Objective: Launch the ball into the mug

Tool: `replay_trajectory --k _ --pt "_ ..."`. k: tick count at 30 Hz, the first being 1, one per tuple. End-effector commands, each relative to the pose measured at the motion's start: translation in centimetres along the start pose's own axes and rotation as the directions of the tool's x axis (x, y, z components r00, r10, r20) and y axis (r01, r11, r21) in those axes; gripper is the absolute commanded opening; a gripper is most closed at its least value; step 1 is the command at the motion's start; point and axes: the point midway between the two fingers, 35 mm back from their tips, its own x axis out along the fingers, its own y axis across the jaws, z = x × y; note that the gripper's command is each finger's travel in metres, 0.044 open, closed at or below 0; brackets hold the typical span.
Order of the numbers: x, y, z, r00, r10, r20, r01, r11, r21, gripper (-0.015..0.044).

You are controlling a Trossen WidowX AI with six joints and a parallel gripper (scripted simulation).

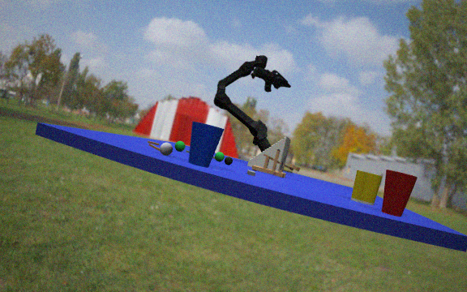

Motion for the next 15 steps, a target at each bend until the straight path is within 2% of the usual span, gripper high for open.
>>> replay_trajectory --k 1,2,10,15 --pt "0.0 0.1 0.0 1.000 0.002 0.000 -0.002 1.000 0.005 0.0426" --pt "0.1 0.2 -0.1 1.000 0.008 -0.002 -0.008 1.000 0.021 0.0440" --pt "1.3 2.7 -1.5 0.995 0.099 -0.019 -0.091 0.958 0.270 0.0440" --pt "2.0 4.8 -2.9 0.987 0.158 -0.036 -0.135 0.924 0.357 0.0440"
